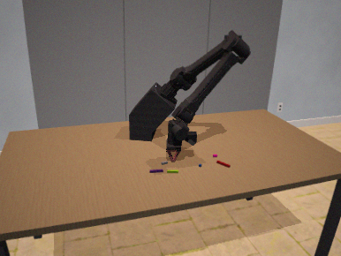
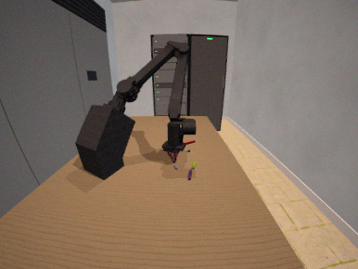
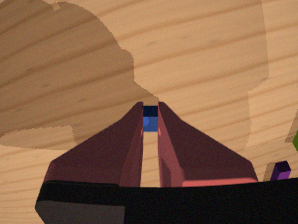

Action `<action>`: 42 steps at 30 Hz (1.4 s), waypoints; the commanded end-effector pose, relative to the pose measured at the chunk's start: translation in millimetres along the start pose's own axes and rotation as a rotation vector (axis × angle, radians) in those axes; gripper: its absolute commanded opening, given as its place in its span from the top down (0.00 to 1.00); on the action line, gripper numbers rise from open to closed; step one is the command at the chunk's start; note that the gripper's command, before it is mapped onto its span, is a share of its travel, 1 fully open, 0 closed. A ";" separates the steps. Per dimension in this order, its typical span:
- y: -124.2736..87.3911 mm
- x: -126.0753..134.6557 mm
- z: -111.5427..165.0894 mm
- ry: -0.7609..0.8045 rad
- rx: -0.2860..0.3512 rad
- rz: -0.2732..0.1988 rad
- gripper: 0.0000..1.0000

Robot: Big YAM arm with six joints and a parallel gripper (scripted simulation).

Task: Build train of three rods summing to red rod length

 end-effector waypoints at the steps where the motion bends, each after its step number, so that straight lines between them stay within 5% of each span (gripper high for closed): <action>1: 4.6 1.6 -0.5 0.006 0.002 -0.006 0.95; 19: -5.0 -2.3 -1.3 0.009 0.000 0.007 0.95; 34: -98.8 -14.5 -3.4 -0.011 -0.008 0.034 0.95; 42: -106.0 -8.8 0.4 0.001 -0.004 0.020 0.95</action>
Point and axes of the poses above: the point where the finger pads meet when closed, its own y axis out along the fingers, its own x axis across the jaws, z = x × y, the point moved 3 cm from there along -y, back along the fingers, and after that the axes turned 7 degrees about y, right-handed, at the moved point
